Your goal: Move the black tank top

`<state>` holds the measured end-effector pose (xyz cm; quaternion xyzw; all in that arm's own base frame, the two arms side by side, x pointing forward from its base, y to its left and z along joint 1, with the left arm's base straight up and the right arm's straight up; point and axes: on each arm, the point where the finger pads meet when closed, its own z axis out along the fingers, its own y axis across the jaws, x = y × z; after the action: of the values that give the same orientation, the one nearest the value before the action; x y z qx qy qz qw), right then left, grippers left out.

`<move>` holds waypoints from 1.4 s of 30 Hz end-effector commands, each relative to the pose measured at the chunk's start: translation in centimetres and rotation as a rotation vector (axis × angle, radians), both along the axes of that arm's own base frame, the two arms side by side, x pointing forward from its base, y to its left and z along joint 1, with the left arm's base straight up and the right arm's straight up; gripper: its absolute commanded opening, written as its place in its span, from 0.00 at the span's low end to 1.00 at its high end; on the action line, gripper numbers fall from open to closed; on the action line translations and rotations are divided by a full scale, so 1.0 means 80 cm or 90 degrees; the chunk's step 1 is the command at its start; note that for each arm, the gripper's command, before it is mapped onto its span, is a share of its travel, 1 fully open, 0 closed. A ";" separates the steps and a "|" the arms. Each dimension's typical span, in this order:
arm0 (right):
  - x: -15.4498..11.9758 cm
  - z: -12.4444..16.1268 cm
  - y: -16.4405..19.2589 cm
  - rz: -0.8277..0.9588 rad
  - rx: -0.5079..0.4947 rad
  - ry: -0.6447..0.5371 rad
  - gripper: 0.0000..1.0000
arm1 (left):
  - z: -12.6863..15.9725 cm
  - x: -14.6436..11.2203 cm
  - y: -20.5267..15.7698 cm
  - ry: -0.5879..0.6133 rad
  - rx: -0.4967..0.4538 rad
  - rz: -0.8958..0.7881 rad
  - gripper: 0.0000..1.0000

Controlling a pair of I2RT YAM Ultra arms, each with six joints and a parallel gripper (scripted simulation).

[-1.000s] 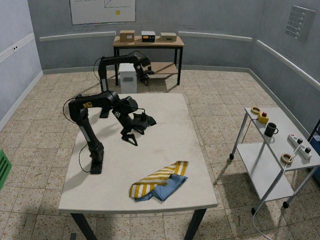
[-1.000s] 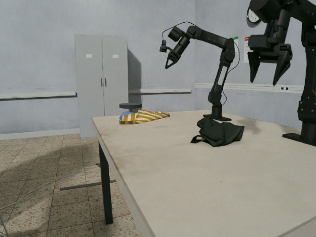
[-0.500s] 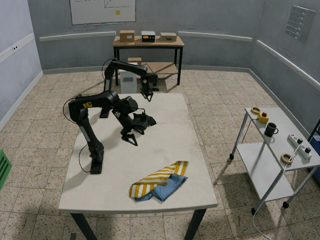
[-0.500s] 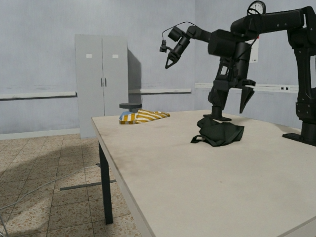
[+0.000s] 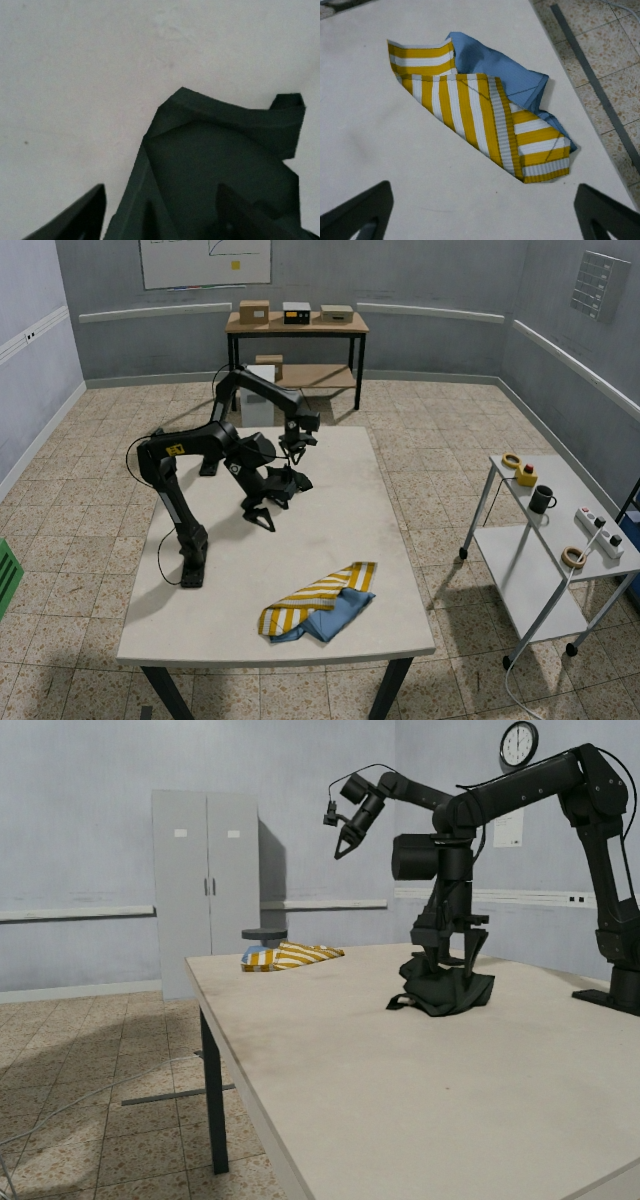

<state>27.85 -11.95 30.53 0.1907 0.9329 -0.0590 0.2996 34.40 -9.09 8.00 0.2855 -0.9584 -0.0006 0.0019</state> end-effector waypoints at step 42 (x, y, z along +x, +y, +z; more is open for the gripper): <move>0.001 0.033 -0.001 0.003 -0.024 -0.055 0.92 | -0.097 -0.003 -0.003 0.012 0.011 -0.005 0.60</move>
<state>27.85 -11.95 30.53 0.1907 0.9329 -0.0590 0.2997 34.07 -9.11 1.75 0.2819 -0.9594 -0.0038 0.0068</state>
